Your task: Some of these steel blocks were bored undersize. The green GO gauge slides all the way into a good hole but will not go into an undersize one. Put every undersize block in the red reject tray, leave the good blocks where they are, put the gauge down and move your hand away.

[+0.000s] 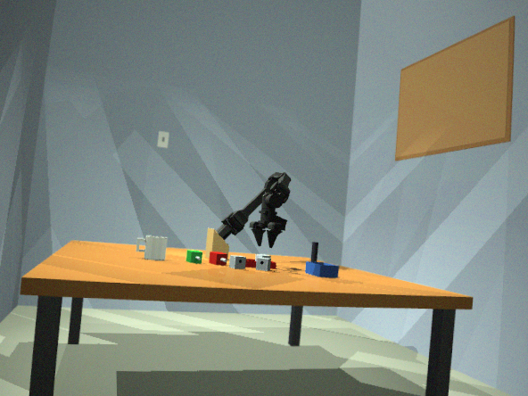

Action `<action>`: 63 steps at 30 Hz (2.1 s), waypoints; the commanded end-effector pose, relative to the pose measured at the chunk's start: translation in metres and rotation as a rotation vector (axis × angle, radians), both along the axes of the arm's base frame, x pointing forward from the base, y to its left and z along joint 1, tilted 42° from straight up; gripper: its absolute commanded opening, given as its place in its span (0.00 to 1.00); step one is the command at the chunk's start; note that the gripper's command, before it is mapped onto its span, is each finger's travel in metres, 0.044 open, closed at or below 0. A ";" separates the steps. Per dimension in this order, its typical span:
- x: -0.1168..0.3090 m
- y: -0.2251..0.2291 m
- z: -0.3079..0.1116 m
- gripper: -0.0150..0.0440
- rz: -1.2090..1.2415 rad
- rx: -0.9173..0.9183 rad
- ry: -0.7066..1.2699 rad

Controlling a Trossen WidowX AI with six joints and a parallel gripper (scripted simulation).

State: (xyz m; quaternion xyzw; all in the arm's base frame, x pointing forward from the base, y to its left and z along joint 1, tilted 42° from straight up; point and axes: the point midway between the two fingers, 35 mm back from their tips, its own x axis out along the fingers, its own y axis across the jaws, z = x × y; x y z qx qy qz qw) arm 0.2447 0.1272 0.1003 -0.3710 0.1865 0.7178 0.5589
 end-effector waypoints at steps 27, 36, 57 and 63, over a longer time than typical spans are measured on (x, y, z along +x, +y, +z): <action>0.029 -0.013 -0.015 0.25 -0.522 -0.078 0.480; 0.030 -0.013 -0.015 0.43 -0.530 -0.080 0.485; 0.045 -0.013 -0.015 0.54 -0.541 -0.081 0.497; 0.045 -0.013 -0.015 0.27 -0.541 -0.081 0.497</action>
